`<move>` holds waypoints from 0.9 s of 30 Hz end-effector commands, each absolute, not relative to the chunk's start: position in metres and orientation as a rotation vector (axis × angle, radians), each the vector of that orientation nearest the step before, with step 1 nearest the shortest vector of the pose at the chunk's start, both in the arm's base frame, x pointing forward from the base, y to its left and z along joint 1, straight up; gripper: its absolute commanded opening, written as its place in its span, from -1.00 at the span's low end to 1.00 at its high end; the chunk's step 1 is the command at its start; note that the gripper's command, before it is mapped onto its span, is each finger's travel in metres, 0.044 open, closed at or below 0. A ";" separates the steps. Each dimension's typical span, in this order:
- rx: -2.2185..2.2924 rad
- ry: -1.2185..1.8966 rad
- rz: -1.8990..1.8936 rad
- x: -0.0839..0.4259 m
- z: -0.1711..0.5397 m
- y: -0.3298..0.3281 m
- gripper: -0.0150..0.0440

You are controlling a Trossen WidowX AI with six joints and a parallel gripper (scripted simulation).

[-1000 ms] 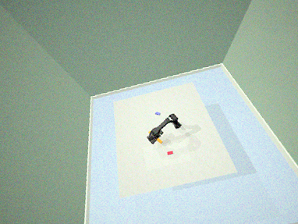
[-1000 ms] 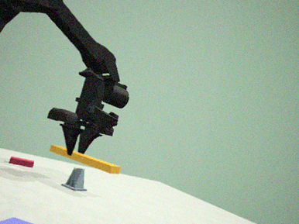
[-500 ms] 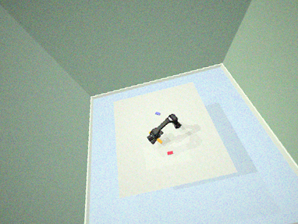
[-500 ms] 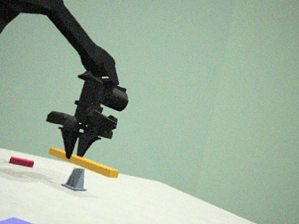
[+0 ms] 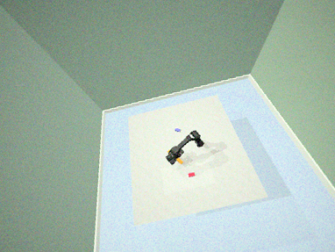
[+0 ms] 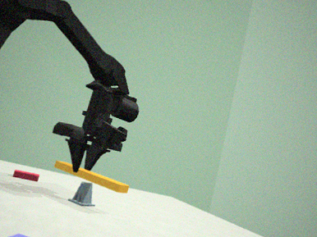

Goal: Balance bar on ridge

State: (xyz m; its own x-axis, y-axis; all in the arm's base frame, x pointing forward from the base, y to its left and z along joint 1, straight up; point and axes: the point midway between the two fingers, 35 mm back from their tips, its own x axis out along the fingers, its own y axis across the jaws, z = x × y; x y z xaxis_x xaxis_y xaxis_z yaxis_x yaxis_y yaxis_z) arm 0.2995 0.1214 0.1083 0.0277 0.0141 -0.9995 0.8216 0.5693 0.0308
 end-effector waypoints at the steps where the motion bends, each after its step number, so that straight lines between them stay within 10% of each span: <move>1: 0.774 1.414 -0.735 0.300 0.108 0.121 -0.49; 27: 0.774 1.414 -0.735 0.300 0.105 0.121 -0.49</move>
State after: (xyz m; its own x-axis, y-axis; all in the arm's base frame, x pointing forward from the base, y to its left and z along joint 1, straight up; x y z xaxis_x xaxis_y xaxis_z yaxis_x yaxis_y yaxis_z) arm 0.2997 0.1214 0.1060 0.0278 0.0141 -0.9995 0.8217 0.5690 0.0308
